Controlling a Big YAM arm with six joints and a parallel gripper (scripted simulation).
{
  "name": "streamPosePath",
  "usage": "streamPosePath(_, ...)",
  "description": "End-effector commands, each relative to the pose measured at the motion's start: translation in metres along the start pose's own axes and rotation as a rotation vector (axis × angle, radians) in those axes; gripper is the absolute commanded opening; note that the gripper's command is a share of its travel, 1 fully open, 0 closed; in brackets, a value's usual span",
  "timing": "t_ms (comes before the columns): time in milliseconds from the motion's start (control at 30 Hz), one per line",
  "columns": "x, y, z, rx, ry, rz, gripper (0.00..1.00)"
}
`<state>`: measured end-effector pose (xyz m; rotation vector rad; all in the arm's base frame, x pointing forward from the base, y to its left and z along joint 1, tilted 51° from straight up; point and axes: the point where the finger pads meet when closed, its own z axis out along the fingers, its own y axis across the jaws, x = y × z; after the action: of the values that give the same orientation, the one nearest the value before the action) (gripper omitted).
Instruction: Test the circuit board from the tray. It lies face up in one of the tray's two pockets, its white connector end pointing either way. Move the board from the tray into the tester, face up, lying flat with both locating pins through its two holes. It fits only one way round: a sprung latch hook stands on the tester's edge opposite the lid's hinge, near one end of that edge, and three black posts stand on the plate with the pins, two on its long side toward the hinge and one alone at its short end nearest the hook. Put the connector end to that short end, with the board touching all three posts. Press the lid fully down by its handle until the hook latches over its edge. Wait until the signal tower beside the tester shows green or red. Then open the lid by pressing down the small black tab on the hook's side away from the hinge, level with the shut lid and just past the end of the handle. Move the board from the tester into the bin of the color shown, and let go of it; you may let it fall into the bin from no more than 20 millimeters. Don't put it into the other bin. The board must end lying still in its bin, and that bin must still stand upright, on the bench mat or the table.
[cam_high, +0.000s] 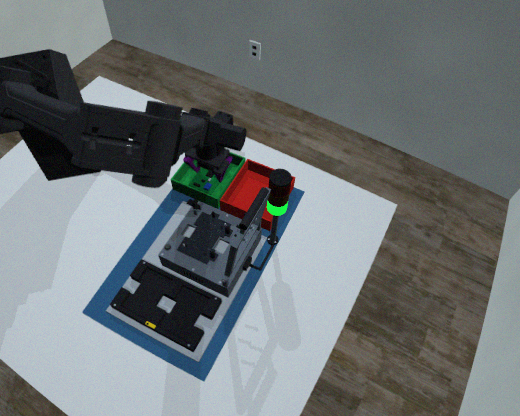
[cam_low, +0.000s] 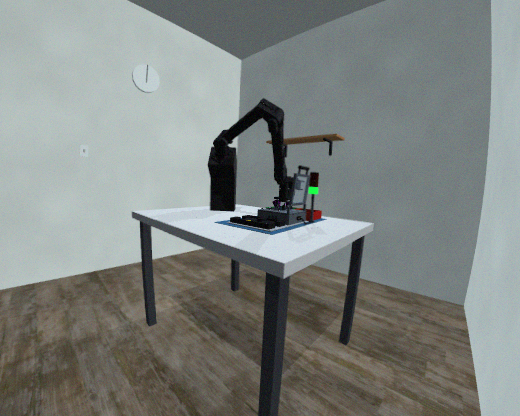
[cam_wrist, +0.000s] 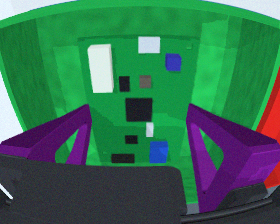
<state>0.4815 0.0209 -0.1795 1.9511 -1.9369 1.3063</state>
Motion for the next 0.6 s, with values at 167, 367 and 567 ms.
streamPosePath(167, 0.0041, -0.0003, 0.0037, -0.003, 0.001, 0.002, 0.72)
streamPosePath(367, 0.0028, 0.0006, 0.0054, -0.003, 0.001, 0.001, 0.72)
streamPosePath(567, 0.0029, -0.0029, 0.0059, 0.001, 0.000, 0.005, 0.72)
